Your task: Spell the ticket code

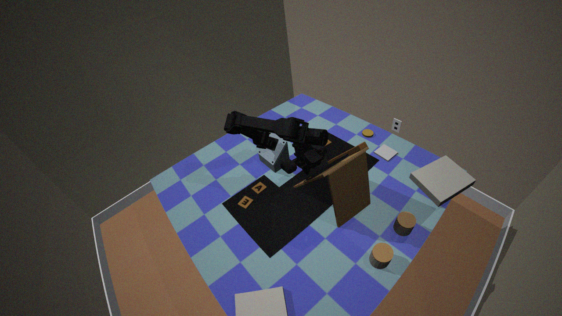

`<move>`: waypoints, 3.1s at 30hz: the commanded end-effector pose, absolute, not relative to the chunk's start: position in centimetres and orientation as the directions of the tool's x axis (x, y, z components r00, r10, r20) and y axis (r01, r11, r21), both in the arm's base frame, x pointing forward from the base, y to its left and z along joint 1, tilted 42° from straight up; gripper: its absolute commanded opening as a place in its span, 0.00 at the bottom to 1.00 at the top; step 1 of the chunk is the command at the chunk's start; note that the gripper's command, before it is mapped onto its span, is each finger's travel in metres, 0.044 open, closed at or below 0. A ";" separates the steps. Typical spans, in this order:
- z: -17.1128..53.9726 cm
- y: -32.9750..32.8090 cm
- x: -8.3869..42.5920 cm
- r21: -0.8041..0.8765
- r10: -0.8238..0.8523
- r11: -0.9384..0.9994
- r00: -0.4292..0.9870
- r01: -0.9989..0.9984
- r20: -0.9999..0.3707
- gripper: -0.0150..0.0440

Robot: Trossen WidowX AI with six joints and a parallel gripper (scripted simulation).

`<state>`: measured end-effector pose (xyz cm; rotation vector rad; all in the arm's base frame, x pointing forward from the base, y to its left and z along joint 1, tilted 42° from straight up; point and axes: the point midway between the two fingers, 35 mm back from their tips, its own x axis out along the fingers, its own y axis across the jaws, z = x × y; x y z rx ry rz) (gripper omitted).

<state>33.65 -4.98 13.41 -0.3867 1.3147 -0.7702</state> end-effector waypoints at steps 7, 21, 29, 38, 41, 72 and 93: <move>13.1 -5.3 34.1 -0.658 -0.696 0.700 0.058 0.280 -0.716 0.25; 12.9 -5.8 34.5 -0.658 -0.696 0.699 0.059 0.280 -0.715 0.25; 12.8 -6.1 34.8 -0.658 -0.696 0.699 0.059 0.280 -0.715 0.25; 12.7 -5.8 34.7 -0.658 -0.696 0.699 0.059 0.280 -0.715 0.25; 12.7 -5.7 34.7 -0.658 -0.696 0.699 0.059 0.280 -0.715 0.25; 11.9 -5.1 35.0 -0.657 -0.696 0.700 0.059 0.280 -0.716 0.25; 12.6 -4.2 34.0 -0.657 -0.696 0.700 0.058 0.280 -0.716 0.25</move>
